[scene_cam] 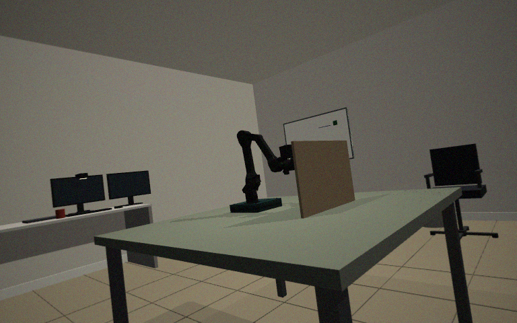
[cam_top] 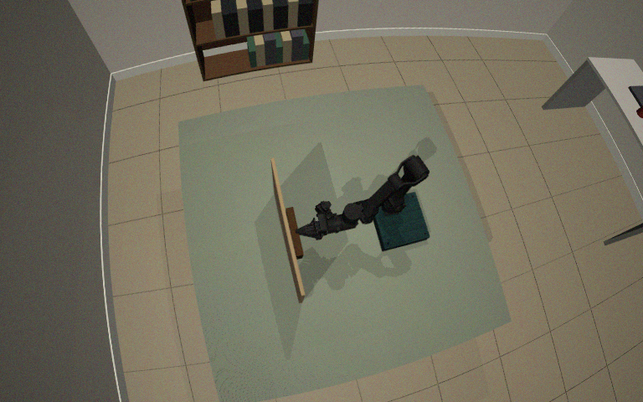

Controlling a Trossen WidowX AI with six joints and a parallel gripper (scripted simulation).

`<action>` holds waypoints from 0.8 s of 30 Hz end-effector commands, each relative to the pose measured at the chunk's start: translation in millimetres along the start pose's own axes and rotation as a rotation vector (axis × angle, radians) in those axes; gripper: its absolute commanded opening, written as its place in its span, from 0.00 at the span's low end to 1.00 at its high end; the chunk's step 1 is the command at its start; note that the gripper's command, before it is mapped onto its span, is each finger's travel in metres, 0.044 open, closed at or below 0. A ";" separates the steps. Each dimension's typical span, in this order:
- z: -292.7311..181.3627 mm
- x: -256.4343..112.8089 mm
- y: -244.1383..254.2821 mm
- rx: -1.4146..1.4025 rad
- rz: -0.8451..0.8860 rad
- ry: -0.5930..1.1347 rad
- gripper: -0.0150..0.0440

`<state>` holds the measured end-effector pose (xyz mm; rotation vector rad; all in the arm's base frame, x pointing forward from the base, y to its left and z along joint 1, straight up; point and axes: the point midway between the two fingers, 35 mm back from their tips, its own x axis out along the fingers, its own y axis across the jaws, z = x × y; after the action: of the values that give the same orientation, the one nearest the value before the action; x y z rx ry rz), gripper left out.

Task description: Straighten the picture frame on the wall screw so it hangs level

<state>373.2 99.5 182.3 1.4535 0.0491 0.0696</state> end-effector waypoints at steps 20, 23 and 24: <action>0.5 0.2 0.7 0.131 0.001 0.004 0.25; 0.5 0.1 0.6 0.118 0.002 0.003 0.30; 0.5 0.1 0.6 0.118 0.002 0.003 0.34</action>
<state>373.3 99.1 183.0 1.5765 0.0550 0.0714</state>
